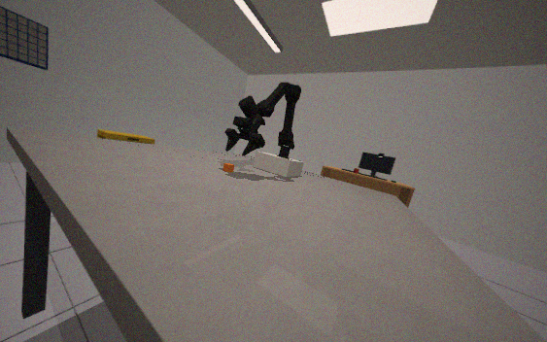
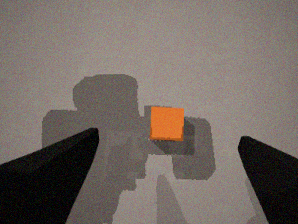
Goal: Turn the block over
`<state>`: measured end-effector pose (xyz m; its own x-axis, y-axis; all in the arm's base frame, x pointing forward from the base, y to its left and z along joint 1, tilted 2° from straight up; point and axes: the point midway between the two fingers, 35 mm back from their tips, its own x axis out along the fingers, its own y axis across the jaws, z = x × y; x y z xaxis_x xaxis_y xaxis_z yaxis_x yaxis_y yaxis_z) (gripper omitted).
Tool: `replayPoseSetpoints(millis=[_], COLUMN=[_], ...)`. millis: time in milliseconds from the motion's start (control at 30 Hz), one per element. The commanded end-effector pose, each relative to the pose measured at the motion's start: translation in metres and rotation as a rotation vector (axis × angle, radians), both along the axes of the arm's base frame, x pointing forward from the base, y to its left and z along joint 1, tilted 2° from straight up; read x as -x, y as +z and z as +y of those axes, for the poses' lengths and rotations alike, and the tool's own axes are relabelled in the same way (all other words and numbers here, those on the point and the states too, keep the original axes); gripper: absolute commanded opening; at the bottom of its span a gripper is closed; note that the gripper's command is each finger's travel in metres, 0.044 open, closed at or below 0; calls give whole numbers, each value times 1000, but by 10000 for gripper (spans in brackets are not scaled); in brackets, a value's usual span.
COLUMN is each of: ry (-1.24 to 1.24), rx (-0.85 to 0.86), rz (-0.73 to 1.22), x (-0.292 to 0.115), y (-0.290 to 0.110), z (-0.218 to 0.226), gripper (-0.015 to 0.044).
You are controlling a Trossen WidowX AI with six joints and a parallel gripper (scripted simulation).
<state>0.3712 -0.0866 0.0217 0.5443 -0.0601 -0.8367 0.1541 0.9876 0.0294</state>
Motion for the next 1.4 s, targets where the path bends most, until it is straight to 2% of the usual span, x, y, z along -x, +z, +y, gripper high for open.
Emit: replayPoseSetpoints(millis=[0,633,767,900,1367], ry=[2,15,15,15,15], rx=[3,-77,-78,-78,-78], rz=[28,538,543,543,543], x=[4,-33,-33,-34,-35], y=[6,27,24,-8,-32], z=[0,-7,-7,-6,-6], gripper=[440,440,440,440,440])
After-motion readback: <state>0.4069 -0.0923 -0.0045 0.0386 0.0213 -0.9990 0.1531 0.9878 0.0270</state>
